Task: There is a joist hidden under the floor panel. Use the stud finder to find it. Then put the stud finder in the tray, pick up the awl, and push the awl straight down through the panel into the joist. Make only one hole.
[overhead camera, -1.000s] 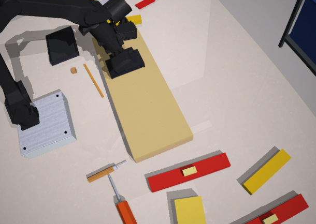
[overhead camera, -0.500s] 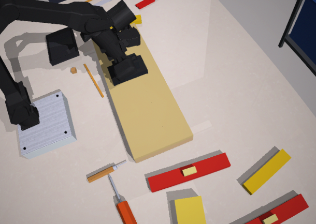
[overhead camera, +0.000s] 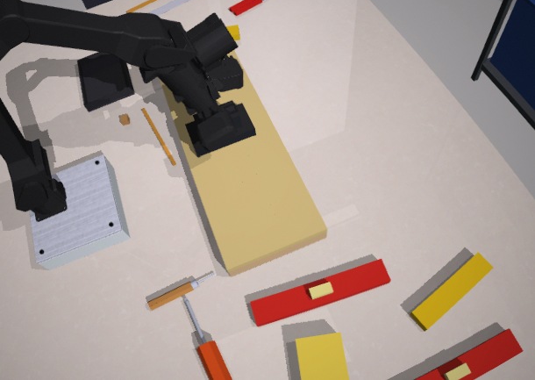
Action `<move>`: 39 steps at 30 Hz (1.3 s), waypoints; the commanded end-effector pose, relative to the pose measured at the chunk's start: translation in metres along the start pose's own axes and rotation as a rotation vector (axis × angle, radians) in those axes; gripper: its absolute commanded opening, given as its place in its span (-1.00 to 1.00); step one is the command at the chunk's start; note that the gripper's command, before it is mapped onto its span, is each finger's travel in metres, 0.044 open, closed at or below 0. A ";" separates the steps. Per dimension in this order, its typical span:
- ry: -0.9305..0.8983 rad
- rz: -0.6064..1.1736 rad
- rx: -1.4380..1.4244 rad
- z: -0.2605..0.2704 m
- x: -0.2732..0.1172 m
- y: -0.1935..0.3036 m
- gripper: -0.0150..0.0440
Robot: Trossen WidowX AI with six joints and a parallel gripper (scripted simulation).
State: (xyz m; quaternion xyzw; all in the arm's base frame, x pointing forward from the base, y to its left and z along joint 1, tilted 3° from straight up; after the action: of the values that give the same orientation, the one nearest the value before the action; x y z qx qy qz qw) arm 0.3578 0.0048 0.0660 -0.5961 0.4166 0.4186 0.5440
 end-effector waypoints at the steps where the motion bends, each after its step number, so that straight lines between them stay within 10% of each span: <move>1: 0.013 0.001 0.002 -0.011 0.000 0.001 -0.49; 39: 0.020 0.001 0.000 -0.089 -0.001 0.006 -0.49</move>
State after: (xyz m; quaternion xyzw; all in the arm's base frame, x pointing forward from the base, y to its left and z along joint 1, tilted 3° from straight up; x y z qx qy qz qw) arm 0.3556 -0.0755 0.0705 -0.5983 0.4186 0.4154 0.5424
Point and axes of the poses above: the point midway between the two fingers, 35 mm back from their tips, its own x axis out along the fingers, its own z axis across the jaws, y = z × x, the point moved 1 cm from there along -x, back along the fingers, and after that the axes turned 4 degrees about -x, right-handed, at the moved point
